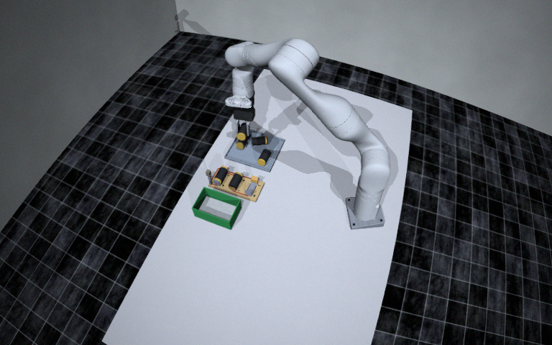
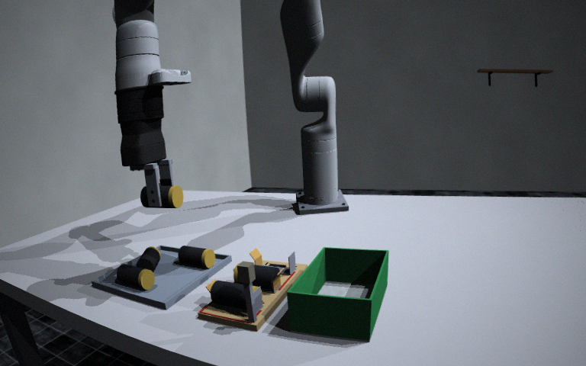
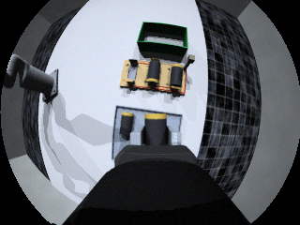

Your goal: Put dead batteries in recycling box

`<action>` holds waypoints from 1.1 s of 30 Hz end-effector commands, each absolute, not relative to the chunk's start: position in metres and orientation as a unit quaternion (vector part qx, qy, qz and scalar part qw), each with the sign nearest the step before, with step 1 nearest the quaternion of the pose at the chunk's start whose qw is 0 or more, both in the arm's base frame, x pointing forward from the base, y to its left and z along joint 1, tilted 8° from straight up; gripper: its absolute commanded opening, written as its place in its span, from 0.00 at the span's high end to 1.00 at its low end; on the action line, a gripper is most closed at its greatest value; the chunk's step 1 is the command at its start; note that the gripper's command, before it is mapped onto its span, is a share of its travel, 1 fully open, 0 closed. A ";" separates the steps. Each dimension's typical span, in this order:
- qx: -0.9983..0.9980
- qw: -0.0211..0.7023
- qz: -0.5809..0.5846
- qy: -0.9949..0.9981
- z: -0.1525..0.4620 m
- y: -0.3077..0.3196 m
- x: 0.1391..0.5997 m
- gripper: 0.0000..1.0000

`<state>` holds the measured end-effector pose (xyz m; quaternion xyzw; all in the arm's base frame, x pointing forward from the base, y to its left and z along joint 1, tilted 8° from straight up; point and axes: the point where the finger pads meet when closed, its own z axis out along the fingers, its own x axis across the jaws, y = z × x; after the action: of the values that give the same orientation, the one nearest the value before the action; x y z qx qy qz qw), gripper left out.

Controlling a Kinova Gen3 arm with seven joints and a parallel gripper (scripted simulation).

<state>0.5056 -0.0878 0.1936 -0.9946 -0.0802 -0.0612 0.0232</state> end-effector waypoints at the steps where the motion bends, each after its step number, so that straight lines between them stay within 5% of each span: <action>1: -0.995 0.024 -0.061 -0.070 0.194 -0.087 0.506 0.43; 33: -0.998 0.027 -0.060 -0.014 0.194 -0.087 0.506 0.43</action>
<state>0.5054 -0.0867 0.1933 -0.9978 -0.0142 -0.0590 0.0271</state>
